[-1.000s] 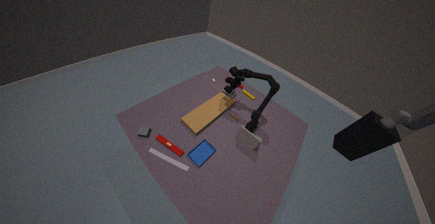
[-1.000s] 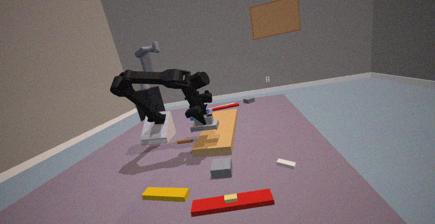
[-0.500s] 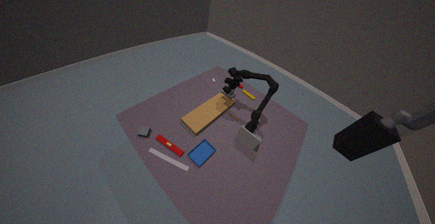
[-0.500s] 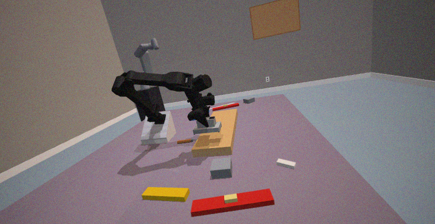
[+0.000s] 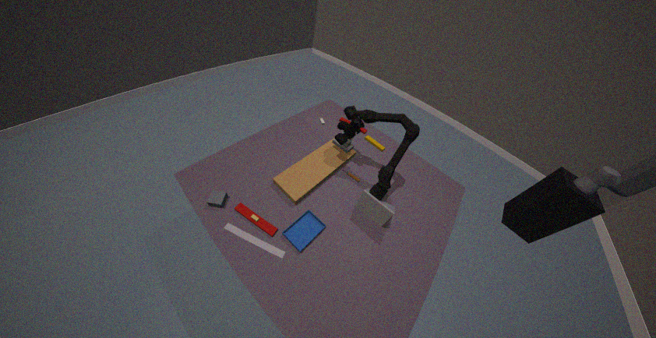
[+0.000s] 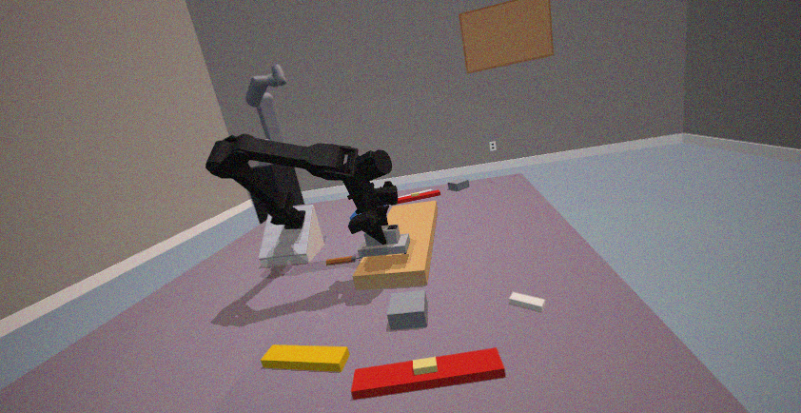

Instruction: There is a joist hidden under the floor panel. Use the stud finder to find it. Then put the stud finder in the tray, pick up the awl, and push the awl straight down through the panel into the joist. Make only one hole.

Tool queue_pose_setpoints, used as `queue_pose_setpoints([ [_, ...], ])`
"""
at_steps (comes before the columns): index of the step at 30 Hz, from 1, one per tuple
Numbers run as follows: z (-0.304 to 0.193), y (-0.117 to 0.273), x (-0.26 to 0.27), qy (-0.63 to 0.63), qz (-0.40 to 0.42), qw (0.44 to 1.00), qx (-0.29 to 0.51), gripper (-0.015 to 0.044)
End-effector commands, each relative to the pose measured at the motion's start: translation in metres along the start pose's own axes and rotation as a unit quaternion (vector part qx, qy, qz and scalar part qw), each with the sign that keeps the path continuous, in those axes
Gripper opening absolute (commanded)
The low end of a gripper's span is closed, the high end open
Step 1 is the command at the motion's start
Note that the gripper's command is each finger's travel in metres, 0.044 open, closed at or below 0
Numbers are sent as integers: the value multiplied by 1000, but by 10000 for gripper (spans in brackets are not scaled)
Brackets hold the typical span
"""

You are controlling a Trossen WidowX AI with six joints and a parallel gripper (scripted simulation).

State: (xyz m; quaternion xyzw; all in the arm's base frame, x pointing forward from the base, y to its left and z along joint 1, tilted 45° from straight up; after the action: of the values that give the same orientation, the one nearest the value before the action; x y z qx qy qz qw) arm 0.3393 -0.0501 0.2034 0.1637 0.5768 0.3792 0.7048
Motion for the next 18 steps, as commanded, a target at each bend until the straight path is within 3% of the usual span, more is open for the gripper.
queue_pose_setpoints([
  [1, -1, -6, 2, 4, 2, 1000, -4, 0],
  [18, -8, -29, 1, 4, 1, 1000, -4, 0],
])
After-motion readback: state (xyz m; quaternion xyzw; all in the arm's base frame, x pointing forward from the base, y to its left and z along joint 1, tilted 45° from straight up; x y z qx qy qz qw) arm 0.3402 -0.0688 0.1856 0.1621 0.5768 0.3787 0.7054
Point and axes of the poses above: the point midway between the two fingers, 35 mm back from their tips, its own y axis back along the fingers, its own x axis across the jaws, z = x × y, the point moved 7 cm from there along y, back along the fingers, and after that the axes turned 5 degrees about -y, right-handed, at the moved point
